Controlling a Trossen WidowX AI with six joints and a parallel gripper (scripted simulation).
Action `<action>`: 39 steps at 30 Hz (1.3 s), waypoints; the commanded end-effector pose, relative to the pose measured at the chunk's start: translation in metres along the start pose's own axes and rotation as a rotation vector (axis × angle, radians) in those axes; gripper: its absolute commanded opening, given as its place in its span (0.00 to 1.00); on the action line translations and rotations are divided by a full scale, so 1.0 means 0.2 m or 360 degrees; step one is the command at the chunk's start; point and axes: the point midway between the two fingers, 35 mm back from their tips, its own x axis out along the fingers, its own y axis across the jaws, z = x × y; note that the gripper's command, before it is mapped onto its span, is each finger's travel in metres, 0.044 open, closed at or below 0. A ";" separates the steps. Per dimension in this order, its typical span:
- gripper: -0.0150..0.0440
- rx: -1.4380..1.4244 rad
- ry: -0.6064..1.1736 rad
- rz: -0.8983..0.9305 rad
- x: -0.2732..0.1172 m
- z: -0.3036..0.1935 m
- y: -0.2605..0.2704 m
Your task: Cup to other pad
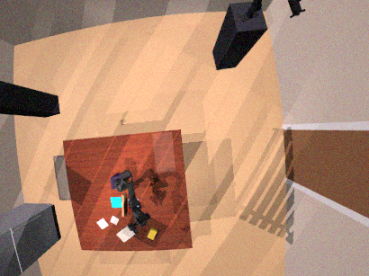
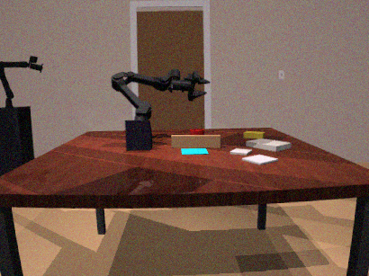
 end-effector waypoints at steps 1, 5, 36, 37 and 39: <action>0.89 0.0009 0.0027 0.0004 0.01 -0.02 0.00; 0.71 0.0261 0.0575 0.0050 0.10 -0.38 -0.04; 0.50 0.2418 0.2621 -0.0514 -0.36 -1.19 -0.04; 0.50 0.2418 0.2621 -0.0514 -0.36 -1.19 -0.04; 0.50 0.2418 0.2621 -0.0514 -0.36 -1.19 -0.04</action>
